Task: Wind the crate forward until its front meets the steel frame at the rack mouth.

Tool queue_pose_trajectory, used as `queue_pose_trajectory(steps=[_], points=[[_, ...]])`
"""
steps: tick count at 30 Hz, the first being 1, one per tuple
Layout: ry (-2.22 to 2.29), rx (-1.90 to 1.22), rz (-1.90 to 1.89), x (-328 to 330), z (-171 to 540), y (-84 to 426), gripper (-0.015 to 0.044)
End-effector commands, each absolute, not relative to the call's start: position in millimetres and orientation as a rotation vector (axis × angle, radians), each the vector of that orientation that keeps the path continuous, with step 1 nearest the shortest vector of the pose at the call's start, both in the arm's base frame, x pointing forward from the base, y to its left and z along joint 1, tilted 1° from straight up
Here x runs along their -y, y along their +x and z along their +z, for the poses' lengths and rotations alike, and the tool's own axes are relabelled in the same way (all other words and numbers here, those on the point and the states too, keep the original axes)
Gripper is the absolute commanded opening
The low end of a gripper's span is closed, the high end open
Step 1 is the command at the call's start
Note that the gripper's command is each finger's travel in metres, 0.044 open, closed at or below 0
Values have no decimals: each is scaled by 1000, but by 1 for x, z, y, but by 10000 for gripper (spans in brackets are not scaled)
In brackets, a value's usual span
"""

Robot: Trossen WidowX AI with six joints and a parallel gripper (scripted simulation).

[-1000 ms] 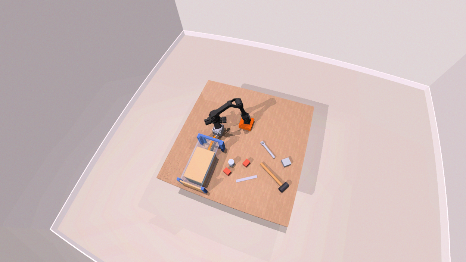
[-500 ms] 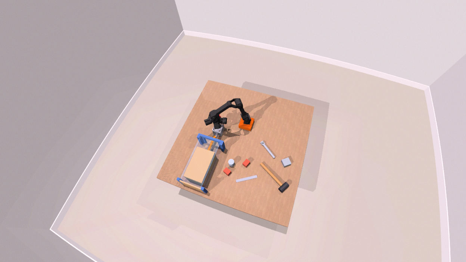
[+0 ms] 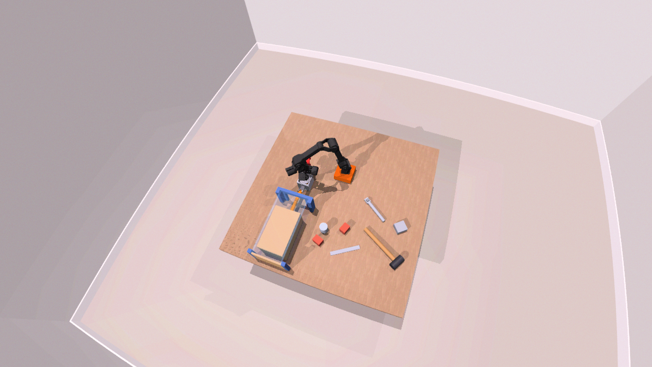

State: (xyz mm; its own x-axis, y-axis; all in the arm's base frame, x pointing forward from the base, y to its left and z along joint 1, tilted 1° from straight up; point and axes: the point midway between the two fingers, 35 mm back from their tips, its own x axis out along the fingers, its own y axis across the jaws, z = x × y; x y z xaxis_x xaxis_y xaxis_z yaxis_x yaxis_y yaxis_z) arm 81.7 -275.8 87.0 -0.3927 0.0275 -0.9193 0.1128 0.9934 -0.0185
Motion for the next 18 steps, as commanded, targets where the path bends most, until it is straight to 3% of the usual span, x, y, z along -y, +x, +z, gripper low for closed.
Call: queue_pose_trajectory(steps=[1,18], points=[[148,-1971,-119,274,86,82,0],[279,-1959,-207,267,78,84,0]])
